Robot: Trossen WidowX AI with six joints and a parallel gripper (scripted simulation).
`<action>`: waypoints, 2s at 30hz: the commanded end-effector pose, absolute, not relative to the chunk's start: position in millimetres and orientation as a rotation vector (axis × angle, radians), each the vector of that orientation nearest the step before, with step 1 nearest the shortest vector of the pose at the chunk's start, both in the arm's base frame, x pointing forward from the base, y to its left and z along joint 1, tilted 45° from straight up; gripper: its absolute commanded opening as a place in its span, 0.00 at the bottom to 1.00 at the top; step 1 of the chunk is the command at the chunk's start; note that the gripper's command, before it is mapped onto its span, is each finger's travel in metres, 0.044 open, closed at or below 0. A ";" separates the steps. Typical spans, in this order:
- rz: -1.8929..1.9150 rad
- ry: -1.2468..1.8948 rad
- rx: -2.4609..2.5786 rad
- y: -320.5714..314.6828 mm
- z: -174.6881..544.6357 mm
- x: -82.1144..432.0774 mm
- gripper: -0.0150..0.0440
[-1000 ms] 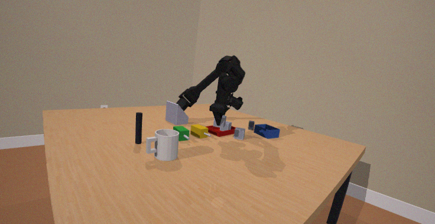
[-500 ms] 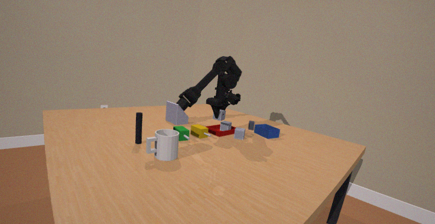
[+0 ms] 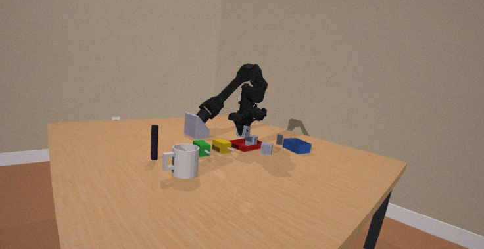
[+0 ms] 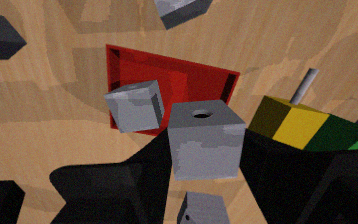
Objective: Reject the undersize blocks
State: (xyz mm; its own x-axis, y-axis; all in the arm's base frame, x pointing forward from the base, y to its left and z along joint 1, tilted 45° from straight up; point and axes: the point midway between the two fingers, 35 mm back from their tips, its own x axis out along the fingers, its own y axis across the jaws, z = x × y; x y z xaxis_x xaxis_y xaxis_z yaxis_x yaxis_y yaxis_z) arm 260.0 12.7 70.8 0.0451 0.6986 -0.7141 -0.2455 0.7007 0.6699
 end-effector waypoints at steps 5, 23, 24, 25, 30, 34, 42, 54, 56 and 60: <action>0.741 1.328 0.424 19.4 62.8 263.2 0.25; 0.755 1.339 0.418 31.0 53.8 260.7 0.61; 0.755 1.339 0.418 31.0 53.8 260.7 0.65; 0.755 1.339 0.418 31.0 53.8 260.7 0.70; 0.747 1.335 0.420 13.3 70.0 261.5 0.92; 0.742 1.329 0.425 -4.0 87.1 260.0 1.00; 0.551 1.433 0.650 2.0 89.9 286.7 0.81; 0.380 1.512 0.829 2.9 96.3 306.1 0.72; 0.380 1.512 0.829 2.9 96.3 306.1 0.63; 0.380 1.512 0.829 2.9 96.3 306.1 0.45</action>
State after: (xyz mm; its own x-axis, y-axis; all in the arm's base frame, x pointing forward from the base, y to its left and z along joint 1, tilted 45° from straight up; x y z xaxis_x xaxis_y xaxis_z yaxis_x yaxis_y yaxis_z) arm 306.7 3.0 96.5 0.0707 0.6917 -0.7187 0.2734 0.6795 0.6808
